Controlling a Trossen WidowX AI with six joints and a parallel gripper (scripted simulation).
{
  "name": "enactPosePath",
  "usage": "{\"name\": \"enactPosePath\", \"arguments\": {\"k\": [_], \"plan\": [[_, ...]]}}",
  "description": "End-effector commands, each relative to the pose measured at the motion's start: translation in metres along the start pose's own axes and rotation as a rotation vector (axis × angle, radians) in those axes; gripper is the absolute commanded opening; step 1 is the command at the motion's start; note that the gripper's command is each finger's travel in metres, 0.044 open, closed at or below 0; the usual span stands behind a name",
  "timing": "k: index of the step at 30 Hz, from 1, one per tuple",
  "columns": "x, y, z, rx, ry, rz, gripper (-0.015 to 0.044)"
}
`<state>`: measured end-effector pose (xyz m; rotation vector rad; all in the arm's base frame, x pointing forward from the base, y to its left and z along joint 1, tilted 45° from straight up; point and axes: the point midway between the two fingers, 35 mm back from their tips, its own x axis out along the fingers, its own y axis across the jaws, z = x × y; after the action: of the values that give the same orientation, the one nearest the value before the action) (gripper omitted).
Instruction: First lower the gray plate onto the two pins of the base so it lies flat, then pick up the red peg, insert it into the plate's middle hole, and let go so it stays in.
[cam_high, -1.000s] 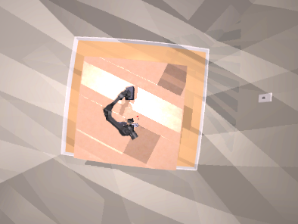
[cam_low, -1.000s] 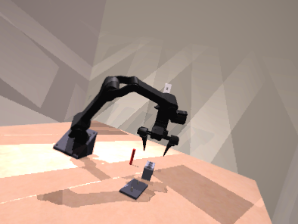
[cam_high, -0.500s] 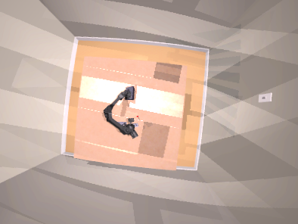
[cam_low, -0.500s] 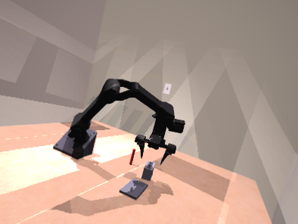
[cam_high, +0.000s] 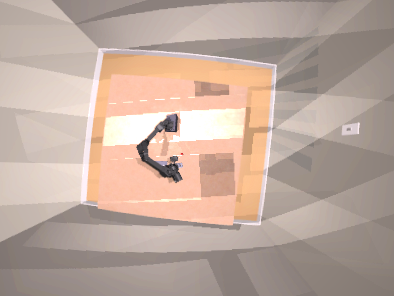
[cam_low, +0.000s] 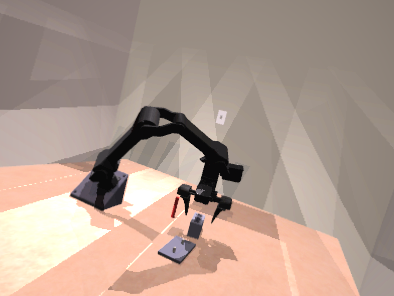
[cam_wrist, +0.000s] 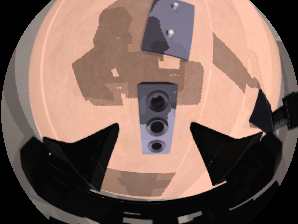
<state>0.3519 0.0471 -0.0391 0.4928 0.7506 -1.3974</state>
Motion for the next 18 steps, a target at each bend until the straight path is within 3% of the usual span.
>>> {"name": "enactPosePath", "arguments": {"k": [1, 18], "plan": [[0.009, -0.001, 0.001, -0.007, -0.005, -0.002, 0.044], [0.036, -0.002, 0.001, -0.007, -0.007, -0.003, 0.044]]}}
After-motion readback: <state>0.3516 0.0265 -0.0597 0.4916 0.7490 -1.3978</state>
